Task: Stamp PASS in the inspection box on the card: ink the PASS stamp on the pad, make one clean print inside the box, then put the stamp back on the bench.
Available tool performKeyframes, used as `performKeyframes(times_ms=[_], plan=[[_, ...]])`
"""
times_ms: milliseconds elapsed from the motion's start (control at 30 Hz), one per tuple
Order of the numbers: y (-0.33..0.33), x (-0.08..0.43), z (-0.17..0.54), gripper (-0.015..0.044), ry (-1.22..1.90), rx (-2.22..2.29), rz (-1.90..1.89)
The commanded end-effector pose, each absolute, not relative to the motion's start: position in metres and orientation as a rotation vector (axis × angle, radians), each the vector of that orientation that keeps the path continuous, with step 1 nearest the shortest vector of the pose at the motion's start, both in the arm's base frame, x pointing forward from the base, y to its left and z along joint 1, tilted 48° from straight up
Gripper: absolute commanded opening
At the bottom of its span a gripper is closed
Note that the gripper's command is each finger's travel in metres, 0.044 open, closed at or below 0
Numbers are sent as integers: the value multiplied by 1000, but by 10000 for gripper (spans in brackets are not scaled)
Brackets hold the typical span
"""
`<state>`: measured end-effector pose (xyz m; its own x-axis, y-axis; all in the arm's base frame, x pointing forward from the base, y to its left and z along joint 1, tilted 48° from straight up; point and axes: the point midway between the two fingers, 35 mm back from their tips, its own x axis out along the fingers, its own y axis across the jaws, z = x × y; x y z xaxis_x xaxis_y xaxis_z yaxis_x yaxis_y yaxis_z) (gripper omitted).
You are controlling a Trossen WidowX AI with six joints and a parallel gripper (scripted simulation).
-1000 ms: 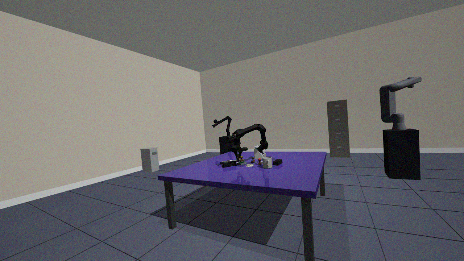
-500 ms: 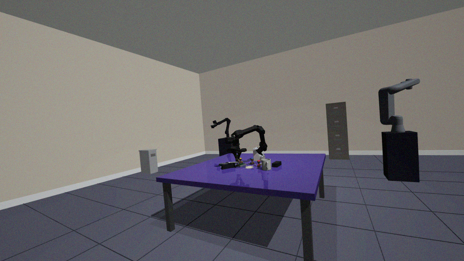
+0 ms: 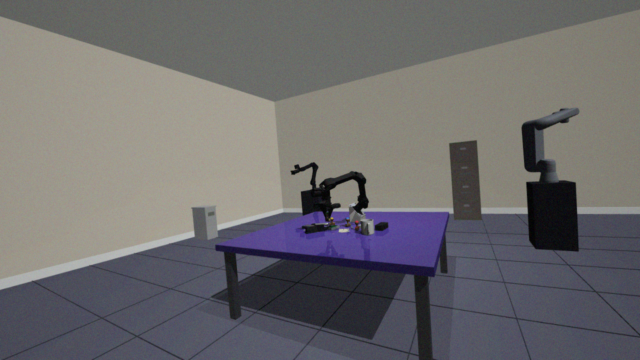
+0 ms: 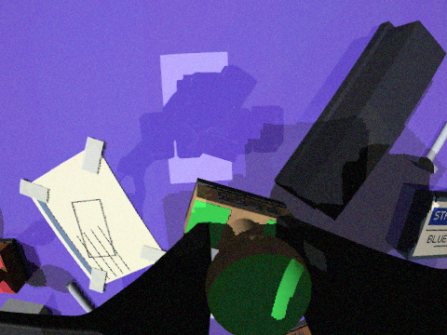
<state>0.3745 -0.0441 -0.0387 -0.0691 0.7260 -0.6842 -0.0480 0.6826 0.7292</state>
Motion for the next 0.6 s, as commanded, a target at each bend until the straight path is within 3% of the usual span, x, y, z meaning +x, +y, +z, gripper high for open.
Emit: performKeyframes(times_ms=[0, 567], plan=[[-50, 359, -40, 0, 1521, 583, 696], [-60, 295, -46, 0, 1524, 584, 697]])
